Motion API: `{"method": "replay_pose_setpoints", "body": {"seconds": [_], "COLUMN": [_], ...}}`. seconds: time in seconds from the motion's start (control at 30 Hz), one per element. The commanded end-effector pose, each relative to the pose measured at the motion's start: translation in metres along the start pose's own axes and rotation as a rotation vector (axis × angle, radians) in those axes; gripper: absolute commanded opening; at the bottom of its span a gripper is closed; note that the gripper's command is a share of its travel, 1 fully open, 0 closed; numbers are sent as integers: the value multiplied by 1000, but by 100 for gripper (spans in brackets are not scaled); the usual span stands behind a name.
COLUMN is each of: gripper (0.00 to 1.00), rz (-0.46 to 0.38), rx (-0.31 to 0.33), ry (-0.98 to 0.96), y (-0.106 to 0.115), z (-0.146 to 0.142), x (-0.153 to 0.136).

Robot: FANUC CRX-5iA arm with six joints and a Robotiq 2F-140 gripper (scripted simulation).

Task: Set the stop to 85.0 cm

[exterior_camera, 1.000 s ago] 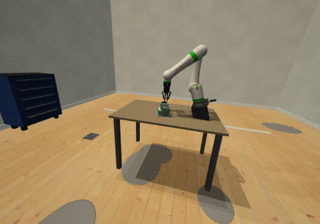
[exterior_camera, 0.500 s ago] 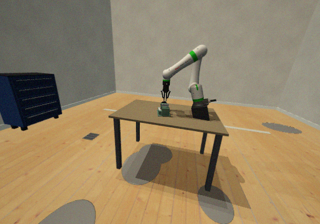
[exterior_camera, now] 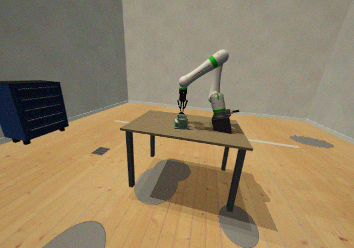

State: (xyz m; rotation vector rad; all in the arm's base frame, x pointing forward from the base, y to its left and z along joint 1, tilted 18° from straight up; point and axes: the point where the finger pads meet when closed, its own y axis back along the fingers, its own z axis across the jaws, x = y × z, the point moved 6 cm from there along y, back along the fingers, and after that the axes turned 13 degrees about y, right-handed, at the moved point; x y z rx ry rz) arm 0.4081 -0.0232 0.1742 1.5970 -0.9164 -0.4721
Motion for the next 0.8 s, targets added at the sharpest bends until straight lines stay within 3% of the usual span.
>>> {"method": "replay_pose_setpoints", "body": {"seconds": [0.0,0.77], "gripper": [4,4], "rz": [0,0], "rx": [1,1], "ry": [0,0], "y": [0,1], "z": [-2,-9], "x": [0,2]}}
